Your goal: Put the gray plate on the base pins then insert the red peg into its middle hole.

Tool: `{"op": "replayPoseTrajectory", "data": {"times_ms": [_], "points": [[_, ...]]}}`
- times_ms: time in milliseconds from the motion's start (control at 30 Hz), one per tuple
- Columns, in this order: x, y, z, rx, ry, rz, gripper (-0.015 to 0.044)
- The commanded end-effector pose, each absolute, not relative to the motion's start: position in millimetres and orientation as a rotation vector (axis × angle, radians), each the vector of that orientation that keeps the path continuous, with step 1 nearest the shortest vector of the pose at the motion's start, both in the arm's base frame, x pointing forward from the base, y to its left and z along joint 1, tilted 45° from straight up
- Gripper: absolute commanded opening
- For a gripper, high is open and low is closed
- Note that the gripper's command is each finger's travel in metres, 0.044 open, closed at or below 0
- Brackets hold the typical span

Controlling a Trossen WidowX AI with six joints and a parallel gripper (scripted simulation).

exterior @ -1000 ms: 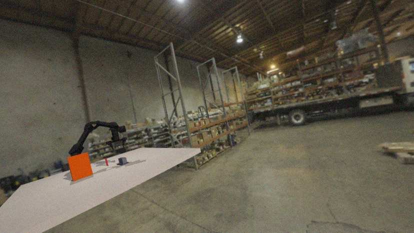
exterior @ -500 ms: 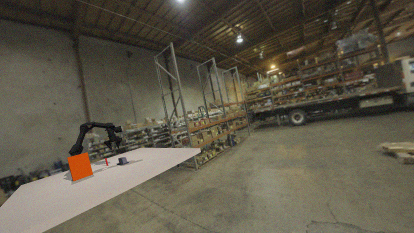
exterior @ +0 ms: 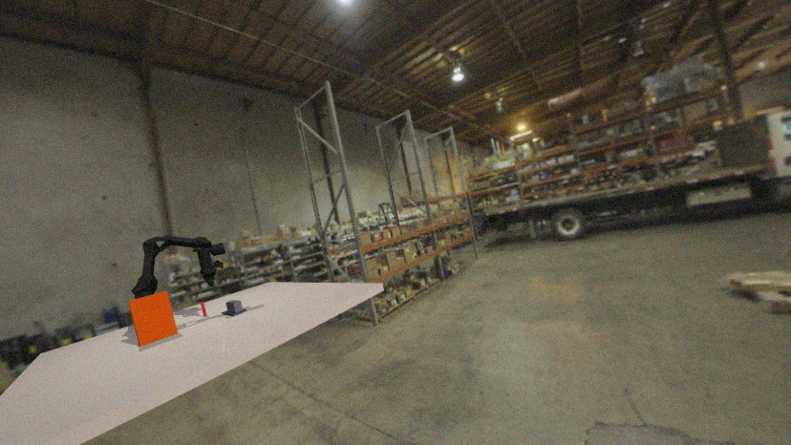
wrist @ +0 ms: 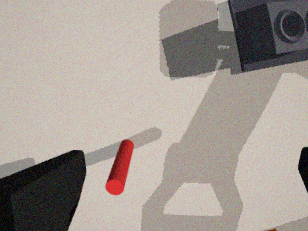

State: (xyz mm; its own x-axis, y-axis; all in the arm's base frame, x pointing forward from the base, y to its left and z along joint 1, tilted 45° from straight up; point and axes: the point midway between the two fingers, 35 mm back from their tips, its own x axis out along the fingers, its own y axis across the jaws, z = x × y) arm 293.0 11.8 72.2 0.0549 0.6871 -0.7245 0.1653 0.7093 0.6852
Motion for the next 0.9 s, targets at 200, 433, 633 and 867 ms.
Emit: {"op": "replayPoseTrajectory", "data": {"times_ms": [200, 433, 633, 867], "points": [[244.2, 59.7, 100.5, 1.478, 1.715, -0.300, 0.0440], [244.2, 60.0, 100.8, 1.478, 1.715, -0.300, 0.0440], [244.1, 60.5, 101.3, 1.478, 1.715, -0.300, 0.0440], [244.8, 67.3, 94.3, 1.478, 1.715, -0.300, 0.0440]]}}
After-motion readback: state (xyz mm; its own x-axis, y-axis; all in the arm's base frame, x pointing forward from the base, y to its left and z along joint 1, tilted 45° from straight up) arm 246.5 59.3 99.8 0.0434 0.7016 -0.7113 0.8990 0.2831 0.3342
